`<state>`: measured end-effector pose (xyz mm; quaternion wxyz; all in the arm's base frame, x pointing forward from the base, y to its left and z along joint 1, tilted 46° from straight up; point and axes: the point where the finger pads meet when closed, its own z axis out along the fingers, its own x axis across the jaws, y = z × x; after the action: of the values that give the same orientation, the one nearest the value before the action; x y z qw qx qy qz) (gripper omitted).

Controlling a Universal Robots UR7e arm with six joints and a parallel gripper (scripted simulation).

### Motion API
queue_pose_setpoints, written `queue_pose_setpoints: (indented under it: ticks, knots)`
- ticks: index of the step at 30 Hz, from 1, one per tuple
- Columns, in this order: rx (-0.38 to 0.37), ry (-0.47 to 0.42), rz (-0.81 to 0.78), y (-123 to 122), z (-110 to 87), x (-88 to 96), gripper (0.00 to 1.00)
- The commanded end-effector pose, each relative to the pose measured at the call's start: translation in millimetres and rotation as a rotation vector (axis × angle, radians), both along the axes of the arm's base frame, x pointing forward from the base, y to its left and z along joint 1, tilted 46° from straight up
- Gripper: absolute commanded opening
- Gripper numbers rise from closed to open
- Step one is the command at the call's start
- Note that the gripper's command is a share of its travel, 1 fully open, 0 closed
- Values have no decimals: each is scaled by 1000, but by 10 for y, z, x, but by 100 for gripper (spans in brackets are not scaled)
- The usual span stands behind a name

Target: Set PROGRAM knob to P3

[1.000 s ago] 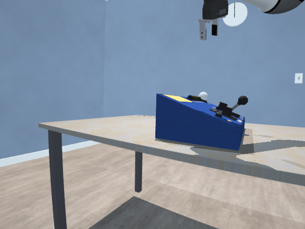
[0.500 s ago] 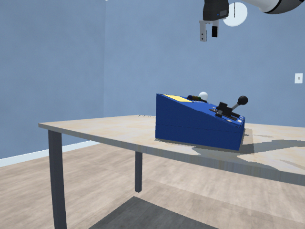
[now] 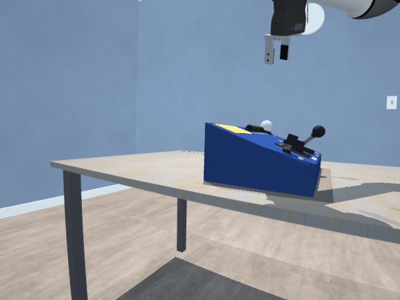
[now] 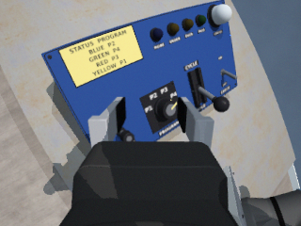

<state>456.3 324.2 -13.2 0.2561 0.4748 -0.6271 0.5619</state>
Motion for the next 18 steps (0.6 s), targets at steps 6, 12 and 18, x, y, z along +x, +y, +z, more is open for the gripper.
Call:
queue_pose_setpoints:
  ticks: [6, 12, 18]
  knots:
    - [68, 35, 50, -131, -284, -137, 100]
    - [128, 65, 108, -278, -490, -288, 100]
    - [183, 91, 177, -453, -626, -468, 100]
